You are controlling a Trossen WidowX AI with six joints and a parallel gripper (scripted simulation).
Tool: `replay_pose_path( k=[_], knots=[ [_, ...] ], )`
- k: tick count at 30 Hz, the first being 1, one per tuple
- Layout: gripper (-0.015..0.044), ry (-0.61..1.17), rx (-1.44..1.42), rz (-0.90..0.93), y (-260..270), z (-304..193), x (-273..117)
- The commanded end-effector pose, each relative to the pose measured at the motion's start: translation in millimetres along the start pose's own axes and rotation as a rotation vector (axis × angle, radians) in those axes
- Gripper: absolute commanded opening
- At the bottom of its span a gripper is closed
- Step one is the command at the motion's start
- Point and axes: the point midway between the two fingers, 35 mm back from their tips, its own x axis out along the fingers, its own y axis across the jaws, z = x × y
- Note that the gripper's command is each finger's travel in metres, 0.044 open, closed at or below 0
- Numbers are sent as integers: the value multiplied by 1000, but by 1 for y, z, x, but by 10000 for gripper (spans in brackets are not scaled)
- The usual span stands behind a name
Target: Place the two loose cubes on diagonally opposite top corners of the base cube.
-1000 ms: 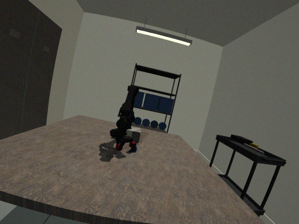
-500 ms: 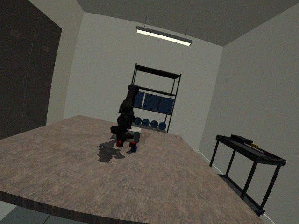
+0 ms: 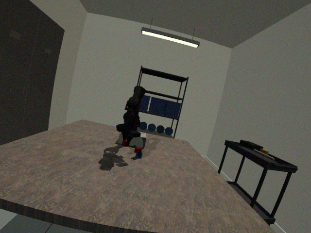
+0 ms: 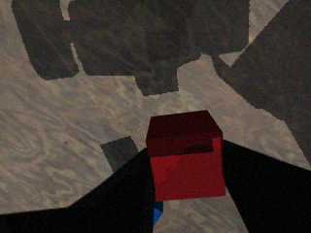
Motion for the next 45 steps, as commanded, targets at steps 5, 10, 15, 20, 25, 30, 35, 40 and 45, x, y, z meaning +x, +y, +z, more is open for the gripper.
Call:
replay_pose_path(
  k=[5,10,15,20,25,30,35,40,45],
  knots=[
    [105,-10,1,8,0,0,-27],
    [105,-10,1,7,-1,-1,-38],
    [105,-9,-9,8,5,-11,-37],
    [105,-8,-24,9,13,-26,-36],
    [105,-7,-39,10,20,-40,-34],
    [105,-6,-54,11,27,-55,-33],
    [105,-5,-69,11,32,-70,-31],
    [105,-4,-83,11,37,-85,-30],
    [105,-2,-98,11,41,-100,-28]
  ],
)
